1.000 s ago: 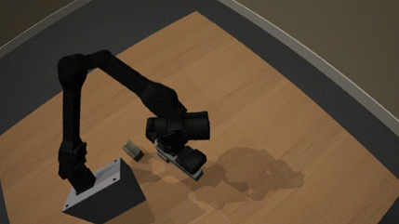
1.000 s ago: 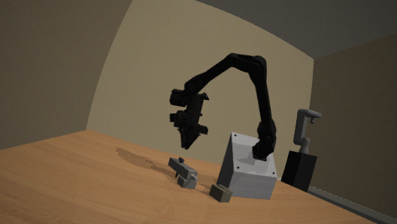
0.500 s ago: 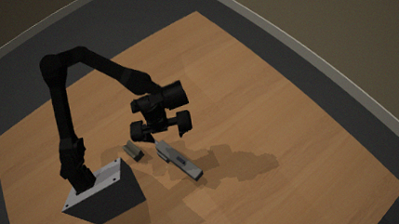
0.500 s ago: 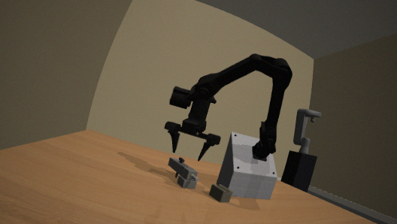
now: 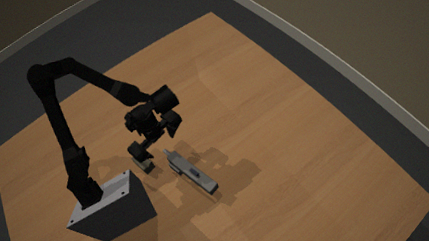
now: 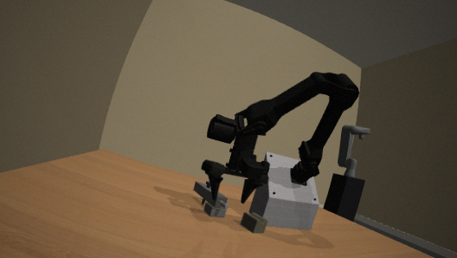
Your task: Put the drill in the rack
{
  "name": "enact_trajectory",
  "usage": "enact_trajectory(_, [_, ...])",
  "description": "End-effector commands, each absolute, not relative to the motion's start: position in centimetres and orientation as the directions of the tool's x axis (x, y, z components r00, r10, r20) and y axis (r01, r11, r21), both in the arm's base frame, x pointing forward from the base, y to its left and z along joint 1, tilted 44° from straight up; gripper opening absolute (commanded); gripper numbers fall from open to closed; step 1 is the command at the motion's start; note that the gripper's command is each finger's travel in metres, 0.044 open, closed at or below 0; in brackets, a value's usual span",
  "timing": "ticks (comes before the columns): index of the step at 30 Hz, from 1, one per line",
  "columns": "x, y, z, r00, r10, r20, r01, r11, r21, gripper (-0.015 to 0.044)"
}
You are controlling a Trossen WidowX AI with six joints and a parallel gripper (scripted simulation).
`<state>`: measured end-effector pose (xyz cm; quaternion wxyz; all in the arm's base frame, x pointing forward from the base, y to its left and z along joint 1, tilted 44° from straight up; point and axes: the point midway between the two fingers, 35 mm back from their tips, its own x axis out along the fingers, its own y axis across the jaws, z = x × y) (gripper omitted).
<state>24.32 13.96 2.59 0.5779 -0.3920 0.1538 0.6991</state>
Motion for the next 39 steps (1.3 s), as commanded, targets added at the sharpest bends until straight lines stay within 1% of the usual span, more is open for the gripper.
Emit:
enact_trajectory(1, [24.1,14.1,2.6,-0.028,0.691,-0.723,-0.924,-0.293,-0.245,0.0440])
enact_trajectory(39, [24.5,16.6,-1.9,-0.028,0.692,-0.722,-0.924,-0.293,-0.245,0.0440])
